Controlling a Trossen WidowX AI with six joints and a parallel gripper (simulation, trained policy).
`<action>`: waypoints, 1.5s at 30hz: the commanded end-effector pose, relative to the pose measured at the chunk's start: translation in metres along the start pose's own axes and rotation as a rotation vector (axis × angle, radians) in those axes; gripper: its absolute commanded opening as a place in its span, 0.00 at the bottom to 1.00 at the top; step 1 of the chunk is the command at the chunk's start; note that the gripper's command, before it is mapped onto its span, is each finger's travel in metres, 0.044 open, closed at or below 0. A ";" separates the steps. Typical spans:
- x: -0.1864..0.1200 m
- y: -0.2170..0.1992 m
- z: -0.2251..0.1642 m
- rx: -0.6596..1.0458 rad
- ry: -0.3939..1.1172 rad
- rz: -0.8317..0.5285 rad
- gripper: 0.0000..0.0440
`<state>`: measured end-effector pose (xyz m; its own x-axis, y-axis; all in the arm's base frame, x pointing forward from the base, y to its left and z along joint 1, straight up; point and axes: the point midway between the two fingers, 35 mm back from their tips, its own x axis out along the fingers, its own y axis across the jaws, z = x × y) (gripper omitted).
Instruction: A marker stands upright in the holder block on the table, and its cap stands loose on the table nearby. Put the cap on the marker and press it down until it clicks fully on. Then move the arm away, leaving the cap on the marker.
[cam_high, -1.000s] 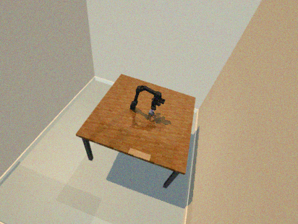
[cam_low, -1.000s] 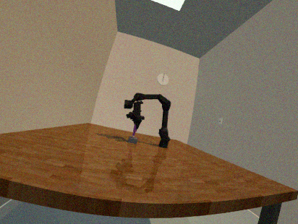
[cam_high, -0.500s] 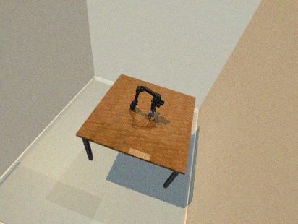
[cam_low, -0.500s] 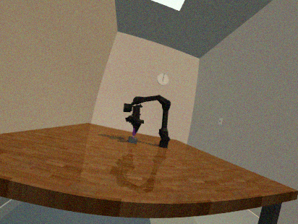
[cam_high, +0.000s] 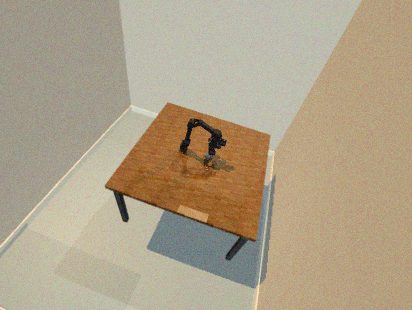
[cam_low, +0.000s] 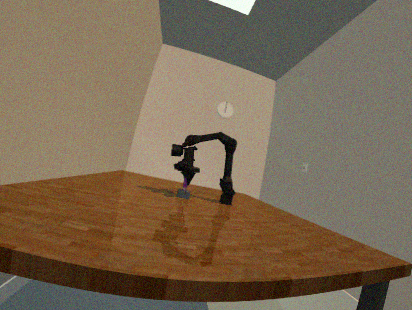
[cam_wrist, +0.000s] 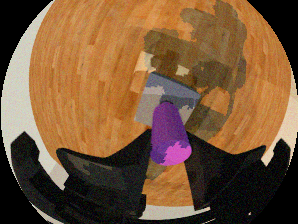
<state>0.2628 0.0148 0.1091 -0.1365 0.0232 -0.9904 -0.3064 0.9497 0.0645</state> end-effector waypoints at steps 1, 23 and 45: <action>0.019 -0.003 -0.005 -0.015 0.054 -0.002 0.18; 0.021 -0.005 -0.004 -0.034 0.048 -0.013 0.27; 0.019 0.001 -0.016 -0.067 0.046 0.006 0.73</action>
<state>0.2484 0.0103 0.0892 -0.1865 0.0036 -0.9824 -0.3586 0.9308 0.0715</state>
